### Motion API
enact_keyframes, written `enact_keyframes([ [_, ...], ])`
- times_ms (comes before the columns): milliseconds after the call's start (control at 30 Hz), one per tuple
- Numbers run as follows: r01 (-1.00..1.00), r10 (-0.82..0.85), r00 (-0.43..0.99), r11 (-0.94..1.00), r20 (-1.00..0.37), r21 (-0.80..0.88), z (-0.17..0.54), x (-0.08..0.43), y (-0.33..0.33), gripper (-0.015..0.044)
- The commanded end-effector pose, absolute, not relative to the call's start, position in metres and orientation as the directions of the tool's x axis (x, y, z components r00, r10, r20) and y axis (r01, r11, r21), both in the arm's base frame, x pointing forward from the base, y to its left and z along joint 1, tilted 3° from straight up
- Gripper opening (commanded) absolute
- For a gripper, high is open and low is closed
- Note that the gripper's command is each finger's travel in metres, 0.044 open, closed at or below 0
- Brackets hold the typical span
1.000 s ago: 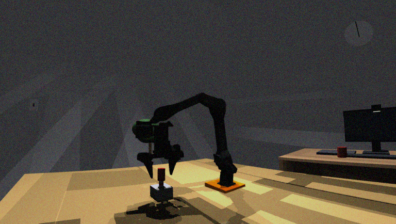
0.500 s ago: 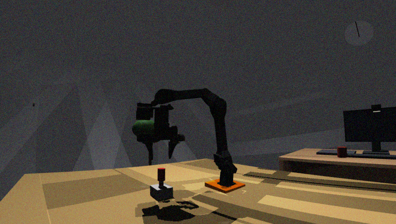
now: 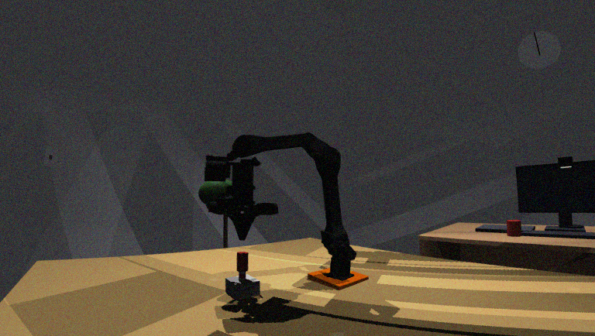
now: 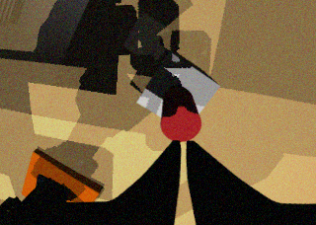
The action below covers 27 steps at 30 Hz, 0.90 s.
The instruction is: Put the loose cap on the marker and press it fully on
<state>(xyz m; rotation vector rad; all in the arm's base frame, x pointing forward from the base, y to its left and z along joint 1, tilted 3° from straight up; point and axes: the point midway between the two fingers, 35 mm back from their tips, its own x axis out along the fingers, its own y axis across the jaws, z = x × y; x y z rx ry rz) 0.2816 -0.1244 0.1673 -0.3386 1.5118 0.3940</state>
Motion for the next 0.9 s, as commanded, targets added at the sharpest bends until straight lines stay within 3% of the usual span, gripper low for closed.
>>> enact_keyframes([
  [0,0.106,0.038,0.020,0.994,-0.999,0.040,0.163,0.280,-0.126,0.0000],
  [867,0.106,0.038,0.020,0.994,-0.999,0.040,0.148,0.280,-0.125,0.0000],
])
